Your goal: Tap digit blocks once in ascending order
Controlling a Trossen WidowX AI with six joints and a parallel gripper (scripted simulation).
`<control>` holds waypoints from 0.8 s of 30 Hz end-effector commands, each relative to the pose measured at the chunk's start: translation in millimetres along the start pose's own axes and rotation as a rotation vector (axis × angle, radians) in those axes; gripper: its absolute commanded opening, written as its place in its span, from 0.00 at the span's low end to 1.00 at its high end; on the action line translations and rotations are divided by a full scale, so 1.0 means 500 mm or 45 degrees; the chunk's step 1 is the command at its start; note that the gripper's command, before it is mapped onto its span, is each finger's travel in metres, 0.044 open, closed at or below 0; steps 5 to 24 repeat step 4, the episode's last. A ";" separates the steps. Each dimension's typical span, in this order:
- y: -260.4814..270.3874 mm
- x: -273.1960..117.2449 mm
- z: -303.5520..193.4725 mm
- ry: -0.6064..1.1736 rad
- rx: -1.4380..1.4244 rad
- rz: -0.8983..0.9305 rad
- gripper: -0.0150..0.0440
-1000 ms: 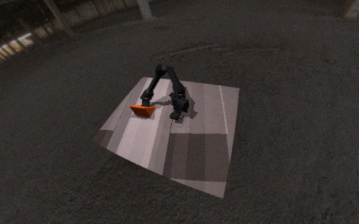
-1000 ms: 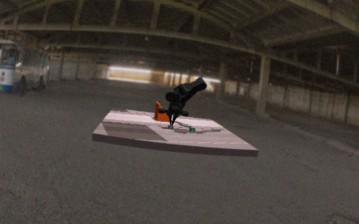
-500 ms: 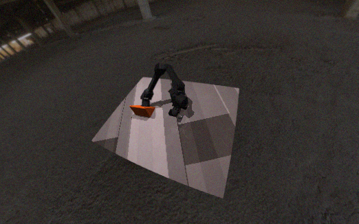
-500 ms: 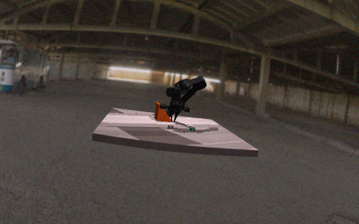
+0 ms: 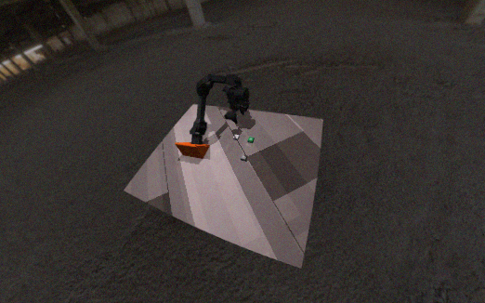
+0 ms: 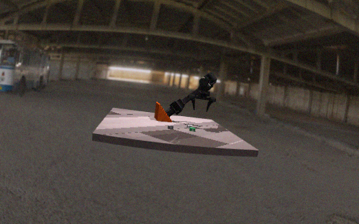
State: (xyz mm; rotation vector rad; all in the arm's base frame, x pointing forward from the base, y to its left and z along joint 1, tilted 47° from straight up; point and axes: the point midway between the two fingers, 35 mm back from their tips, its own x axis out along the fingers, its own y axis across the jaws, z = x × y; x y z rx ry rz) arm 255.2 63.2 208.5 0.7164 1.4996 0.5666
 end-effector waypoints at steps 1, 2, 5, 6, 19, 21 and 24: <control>0.012 -0.002 -0.019 0.012 0.040 0.006 0.93; 0.012 -0.002 -0.019 0.012 0.040 0.006 0.93; 0.012 -0.002 -0.019 0.012 0.040 0.006 0.93; 0.012 -0.002 -0.019 0.012 0.040 0.006 0.93; 0.012 -0.002 -0.019 0.012 0.040 0.006 0.93; 0.012 -0.002 -0.019 0.012 0.040 0.006 0.93; 0.012 -0.002 -0.019 0.012 0.040 0.006 0.93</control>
